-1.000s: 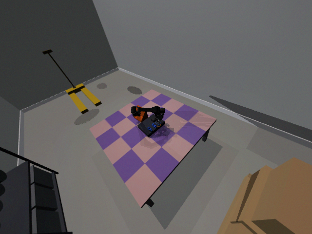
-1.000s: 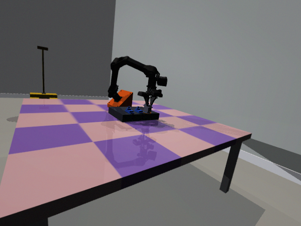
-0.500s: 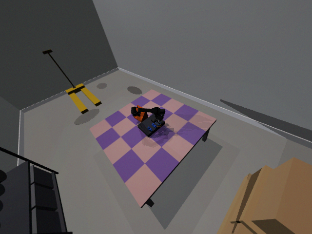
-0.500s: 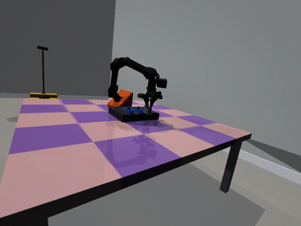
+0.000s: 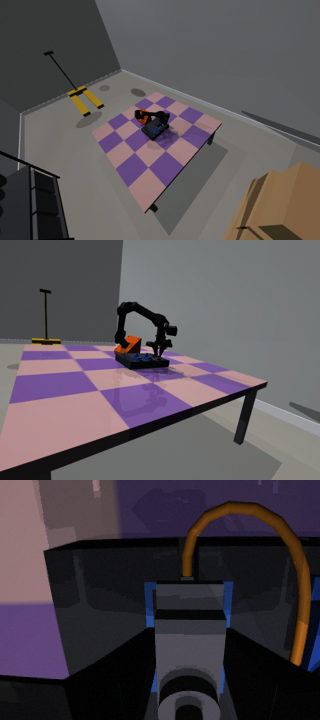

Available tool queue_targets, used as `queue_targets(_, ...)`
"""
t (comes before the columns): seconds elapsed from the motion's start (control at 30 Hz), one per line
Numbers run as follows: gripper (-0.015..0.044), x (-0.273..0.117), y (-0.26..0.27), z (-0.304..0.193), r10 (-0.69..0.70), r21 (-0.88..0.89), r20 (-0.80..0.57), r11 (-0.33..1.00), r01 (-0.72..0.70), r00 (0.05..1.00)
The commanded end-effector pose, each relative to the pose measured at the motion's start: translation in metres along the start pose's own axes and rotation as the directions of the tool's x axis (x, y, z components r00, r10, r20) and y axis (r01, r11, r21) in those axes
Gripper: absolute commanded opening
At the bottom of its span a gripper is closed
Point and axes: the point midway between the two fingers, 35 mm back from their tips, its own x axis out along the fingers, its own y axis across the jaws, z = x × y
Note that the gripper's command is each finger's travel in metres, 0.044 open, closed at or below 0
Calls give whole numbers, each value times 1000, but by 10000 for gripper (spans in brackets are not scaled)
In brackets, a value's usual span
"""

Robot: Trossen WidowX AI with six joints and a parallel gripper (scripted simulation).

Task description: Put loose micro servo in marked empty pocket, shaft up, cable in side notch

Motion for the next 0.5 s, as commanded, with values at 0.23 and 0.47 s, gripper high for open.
queue_targets(0.23,0,11,0,0,-3,-4,3,1000,3,1000)
queue_targets(0.47,131,11,0,0,-3,-4,3,1000,3,1000)
